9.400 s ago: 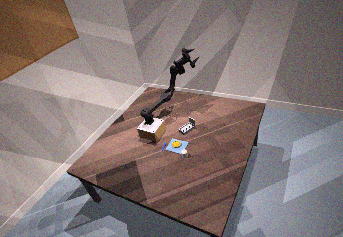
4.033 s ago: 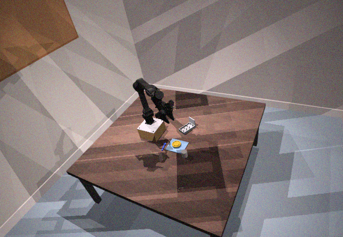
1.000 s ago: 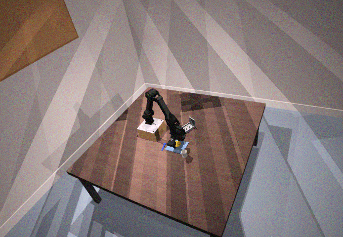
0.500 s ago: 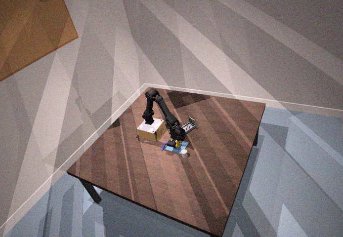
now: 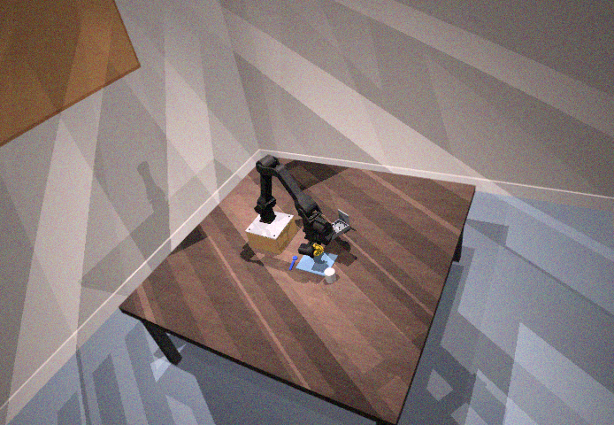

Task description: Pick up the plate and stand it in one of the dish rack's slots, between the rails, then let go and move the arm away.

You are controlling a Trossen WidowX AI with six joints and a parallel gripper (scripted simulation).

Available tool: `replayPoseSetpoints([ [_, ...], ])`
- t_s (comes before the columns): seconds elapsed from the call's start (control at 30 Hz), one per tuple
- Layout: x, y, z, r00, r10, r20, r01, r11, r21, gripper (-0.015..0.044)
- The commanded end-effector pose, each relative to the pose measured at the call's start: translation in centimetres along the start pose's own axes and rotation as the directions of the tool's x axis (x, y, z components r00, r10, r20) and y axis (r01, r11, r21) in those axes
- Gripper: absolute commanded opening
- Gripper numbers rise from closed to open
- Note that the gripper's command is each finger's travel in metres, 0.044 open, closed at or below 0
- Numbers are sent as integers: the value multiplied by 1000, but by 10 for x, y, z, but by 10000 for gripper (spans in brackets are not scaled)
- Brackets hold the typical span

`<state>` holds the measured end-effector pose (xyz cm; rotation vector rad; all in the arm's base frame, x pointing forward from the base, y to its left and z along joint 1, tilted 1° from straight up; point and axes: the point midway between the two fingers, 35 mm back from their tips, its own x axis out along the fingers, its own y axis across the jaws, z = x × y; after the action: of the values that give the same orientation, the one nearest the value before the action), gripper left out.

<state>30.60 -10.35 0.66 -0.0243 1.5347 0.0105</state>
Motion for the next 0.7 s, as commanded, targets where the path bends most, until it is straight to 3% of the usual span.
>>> replayPoseSetpoints([
  [0.0,-30,-2,4,1000,-6,8,6,1000,5,0],
  [0.47,-110,0,1,1000,-6,8,6,1000,5,0],
  [0.67,-117,2,0,1000,-5,8,5,1000,11,0],
])
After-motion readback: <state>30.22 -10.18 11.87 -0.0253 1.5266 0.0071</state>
